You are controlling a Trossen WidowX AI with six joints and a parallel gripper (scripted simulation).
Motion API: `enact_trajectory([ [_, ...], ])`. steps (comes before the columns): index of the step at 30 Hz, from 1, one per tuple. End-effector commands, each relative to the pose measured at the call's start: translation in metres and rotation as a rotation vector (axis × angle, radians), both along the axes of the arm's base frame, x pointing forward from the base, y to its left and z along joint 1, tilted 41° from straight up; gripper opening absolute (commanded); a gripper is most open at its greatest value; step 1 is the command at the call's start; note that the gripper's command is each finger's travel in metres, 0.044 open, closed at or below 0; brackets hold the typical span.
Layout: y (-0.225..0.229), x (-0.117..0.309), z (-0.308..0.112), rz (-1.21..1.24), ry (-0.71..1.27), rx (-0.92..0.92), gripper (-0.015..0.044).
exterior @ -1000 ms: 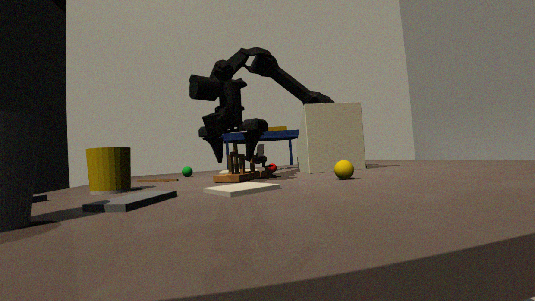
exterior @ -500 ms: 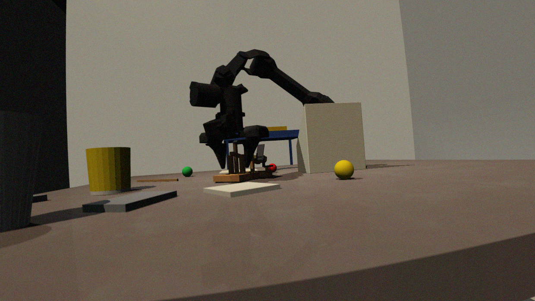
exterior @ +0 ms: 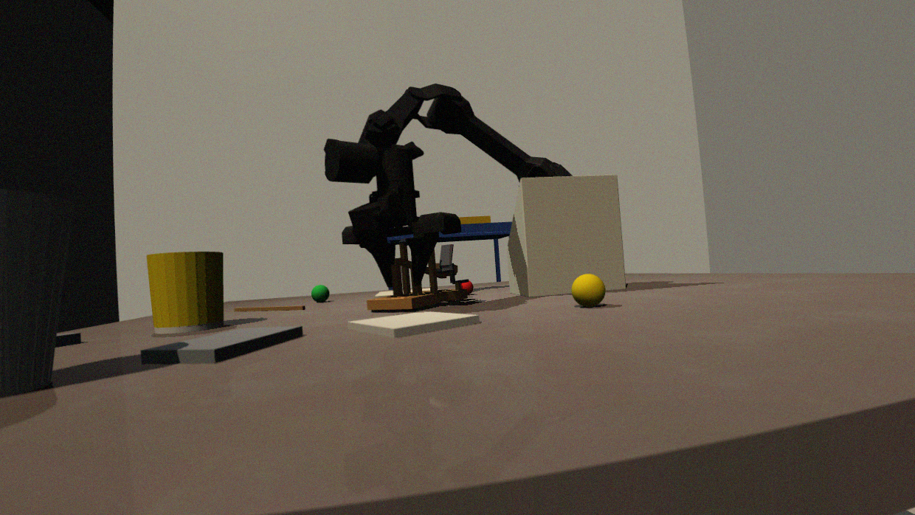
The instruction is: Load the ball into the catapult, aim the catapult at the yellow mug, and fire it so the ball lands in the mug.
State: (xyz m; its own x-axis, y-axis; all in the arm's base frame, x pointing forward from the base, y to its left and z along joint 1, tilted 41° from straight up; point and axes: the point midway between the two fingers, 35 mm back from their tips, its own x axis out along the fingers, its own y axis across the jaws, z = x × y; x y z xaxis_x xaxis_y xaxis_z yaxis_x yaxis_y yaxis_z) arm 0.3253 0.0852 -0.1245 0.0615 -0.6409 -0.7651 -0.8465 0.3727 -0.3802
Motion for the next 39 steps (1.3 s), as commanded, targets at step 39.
enact_trajectory([
  [39, 0.014, 0.014, 0.034, -0.488, -0.425, 0.049, 0.0000],
])
